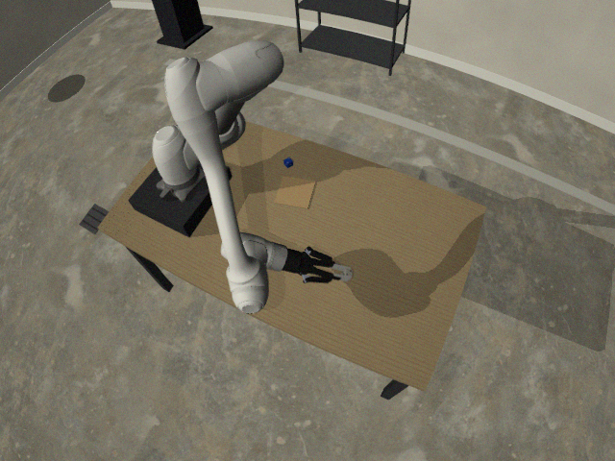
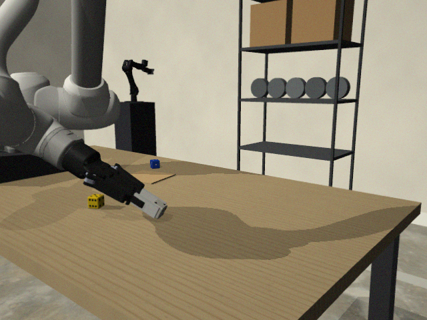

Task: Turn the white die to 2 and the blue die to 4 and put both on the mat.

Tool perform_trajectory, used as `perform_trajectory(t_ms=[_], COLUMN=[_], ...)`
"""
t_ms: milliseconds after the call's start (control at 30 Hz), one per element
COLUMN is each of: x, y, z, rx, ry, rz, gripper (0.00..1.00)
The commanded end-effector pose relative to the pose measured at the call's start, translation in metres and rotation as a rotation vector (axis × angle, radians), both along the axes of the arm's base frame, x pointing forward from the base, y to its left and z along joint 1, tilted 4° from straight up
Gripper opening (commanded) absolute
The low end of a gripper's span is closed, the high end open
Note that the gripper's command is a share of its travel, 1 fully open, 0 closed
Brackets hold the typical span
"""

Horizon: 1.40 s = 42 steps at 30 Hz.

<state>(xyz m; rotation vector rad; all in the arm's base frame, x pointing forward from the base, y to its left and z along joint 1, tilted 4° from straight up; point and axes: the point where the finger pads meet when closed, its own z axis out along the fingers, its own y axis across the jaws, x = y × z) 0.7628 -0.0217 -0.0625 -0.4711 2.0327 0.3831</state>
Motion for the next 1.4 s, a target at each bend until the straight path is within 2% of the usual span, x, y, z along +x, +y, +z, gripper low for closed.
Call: perform_trajectory(t_ms=[0, 400, 1367], x=[0.0001, -0.0002, -0.0002], y=[0.0013, 0.0018, 0.0018], z=[-0.0026, -0.0093, -0.0095], rx=[0.002, 0.002, 0.002], ry=[0.000, 0.000, 0.000], rz=[-0.002, -0.002, -0.002], gripper=[0.24, 0.24, 0.24])
